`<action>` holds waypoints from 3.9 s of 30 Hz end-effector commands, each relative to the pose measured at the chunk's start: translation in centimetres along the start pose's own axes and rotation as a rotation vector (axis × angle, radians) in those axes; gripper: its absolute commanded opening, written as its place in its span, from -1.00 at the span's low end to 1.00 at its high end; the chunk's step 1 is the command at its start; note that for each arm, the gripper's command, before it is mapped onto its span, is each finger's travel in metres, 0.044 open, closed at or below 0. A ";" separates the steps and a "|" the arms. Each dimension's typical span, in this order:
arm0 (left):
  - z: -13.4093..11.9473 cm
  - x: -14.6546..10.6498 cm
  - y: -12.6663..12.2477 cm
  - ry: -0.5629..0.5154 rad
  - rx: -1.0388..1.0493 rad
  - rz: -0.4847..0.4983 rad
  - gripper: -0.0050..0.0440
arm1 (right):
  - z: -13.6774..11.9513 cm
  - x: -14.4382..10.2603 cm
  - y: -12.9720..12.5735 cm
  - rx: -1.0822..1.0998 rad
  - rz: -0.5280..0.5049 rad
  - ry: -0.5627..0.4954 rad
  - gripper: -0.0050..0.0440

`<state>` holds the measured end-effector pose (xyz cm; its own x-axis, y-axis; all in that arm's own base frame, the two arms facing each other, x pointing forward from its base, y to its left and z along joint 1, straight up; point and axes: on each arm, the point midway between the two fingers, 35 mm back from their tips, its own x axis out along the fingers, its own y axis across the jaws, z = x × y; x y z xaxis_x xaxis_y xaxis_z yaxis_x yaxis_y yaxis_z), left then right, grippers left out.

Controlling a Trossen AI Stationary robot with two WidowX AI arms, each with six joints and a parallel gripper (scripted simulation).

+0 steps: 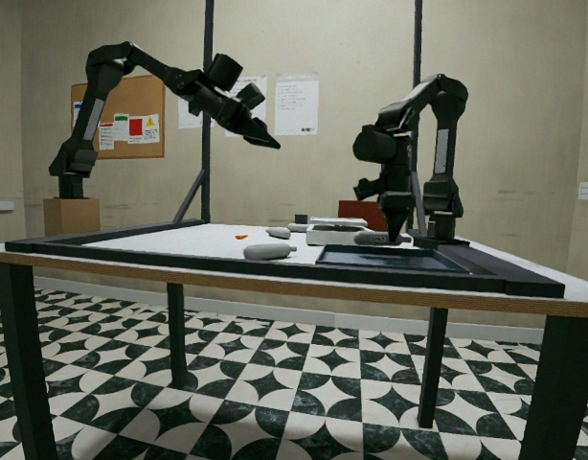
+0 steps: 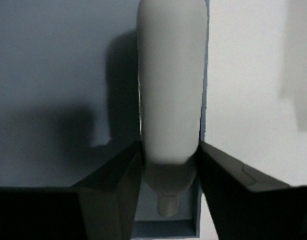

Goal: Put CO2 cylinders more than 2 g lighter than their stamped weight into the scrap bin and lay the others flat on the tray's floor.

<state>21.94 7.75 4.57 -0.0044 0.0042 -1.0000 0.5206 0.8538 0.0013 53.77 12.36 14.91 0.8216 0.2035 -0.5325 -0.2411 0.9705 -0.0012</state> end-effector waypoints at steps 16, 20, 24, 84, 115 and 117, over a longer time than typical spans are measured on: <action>0.8 1.1 1.0 -0.024 0.004 0.024 -1.00 | 1.6 -0.8 0.0 0.001 0.000 -0.038 1.00; 0.8 1.1 1.0 -0.024 0.004 0.024 -1.00 | 1.6 -0.8 0.0 0.001 0.000 -0.038 1.00; 0.6 1.3 0.7 -0.016 0.002 0.017 -1.00 | 1.6 -0.8 0.0 0.001 0.000 -0.038 1.00; 26.6 -6.1 -18.0 -0.374 0.055 0.025 1.00 | -8.6 -22.0 12.5 -0.195 0.320 -0.026 1.00; 29.6 -5.1 -22.1 -0.336 0.156 0.000 0.23 | -9.2 -22.6 12.8 -0.203 0.333 -0.024 1.00; 30.2 -5.0 -22.3 -0.307 0.208 0.006 0.23 | -9.2 -22.6 12.8 -0.203 0.333 -0.024 1.00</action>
<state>35.28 -26.07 8.50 0.2500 -0.1757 -0.9522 0.6369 0.7706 0.0250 27.30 18.96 18.30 0.6818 0.5044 -0.5299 -0.5938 0.8046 0.0018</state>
